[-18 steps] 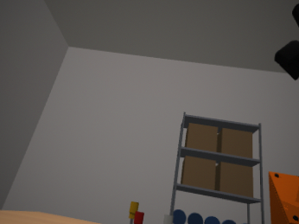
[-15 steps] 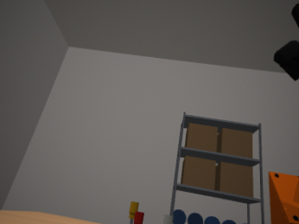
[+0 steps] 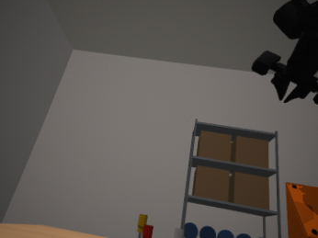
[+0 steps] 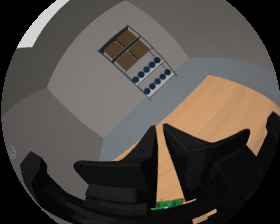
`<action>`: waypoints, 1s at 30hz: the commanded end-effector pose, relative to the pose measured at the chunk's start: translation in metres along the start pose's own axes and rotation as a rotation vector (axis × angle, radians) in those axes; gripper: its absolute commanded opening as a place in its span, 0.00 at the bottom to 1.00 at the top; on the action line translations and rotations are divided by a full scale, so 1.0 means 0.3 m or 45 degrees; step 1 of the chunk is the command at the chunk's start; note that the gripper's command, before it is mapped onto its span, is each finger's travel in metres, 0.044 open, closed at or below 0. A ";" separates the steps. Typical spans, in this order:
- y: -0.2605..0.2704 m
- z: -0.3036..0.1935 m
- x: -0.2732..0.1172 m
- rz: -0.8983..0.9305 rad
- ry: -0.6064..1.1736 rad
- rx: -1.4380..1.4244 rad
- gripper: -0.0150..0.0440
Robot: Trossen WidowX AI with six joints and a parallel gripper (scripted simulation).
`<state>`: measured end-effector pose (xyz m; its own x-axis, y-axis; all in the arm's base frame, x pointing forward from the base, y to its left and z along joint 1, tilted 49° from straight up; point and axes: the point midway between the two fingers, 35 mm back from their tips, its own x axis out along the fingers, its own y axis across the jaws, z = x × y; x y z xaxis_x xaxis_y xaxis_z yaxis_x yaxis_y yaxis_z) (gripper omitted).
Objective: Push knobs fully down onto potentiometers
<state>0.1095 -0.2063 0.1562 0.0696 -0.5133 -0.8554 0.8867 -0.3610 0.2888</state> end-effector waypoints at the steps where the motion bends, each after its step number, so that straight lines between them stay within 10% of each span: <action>1: 0.067 -0.072 0.024 0.012 0.146 -0.119 0.25; 30: 0.322 -0.757 0.067 0.005 1.150 -0.830 0.25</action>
<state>0.2860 -0.0936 0.0788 0.1732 0.2485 -0.9530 0.9510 0.2096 0.2274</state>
